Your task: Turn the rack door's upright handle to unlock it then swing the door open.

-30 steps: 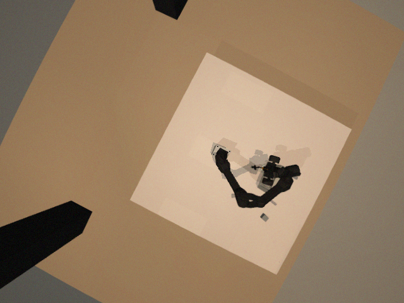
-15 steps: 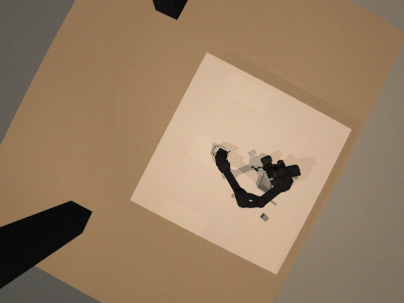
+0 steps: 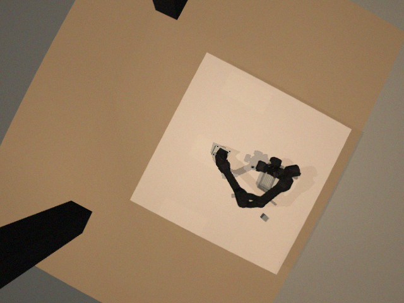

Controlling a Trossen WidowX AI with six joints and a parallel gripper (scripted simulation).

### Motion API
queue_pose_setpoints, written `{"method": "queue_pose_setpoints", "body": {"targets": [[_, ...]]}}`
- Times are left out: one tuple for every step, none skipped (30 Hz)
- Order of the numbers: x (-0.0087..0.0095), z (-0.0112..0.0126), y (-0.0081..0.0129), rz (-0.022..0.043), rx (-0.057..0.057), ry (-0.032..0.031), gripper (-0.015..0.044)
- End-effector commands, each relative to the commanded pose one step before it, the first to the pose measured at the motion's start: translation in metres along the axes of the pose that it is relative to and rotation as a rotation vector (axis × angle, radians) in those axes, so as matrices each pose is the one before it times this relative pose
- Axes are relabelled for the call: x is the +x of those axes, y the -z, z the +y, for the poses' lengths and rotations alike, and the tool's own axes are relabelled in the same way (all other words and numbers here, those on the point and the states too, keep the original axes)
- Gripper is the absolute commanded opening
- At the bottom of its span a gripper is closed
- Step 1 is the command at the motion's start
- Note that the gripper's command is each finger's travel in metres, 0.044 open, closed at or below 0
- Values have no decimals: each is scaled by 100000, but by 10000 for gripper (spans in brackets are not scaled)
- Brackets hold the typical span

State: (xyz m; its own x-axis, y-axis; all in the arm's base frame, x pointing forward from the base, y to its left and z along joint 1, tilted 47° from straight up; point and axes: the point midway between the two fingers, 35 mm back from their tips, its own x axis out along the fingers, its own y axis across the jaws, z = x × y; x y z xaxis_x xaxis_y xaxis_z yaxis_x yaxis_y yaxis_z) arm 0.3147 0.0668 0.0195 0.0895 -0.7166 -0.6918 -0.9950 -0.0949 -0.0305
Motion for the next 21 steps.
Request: {"method": "queue_pose_setpoints", "body": {"targets": [[43,-18,-5,114,-18065,121,25],[0,0,0,0,-4929,-1,25],[0,0,0,0,-4928,-1,25],[0,0,0,0,-4049,-1,25],[0,0,0,0,-2429,0,25],[0,0,0,0,-810,0,25],[0,0,0,0,0,0,25],[0,0,0,0,0,0,25],[0,0,0,0,0,0,25],[0,0,0,0,0,0,25],[0,0,0,0,0,0,25],[0,0,0,0,0,0,25],[0,0,0,0,0,0,25],[0,0,0,0,0,0,25],[0,0,0,0,0,0,51],[0,0,0,0,0,0,78],[0,0,0,0,0,0,104],[0,0,0,0,0,0,130],[0,0,0,0,0,0,156],[0,0,0,0,0,0,183],[0,0,0,0,0,0,209]]}}
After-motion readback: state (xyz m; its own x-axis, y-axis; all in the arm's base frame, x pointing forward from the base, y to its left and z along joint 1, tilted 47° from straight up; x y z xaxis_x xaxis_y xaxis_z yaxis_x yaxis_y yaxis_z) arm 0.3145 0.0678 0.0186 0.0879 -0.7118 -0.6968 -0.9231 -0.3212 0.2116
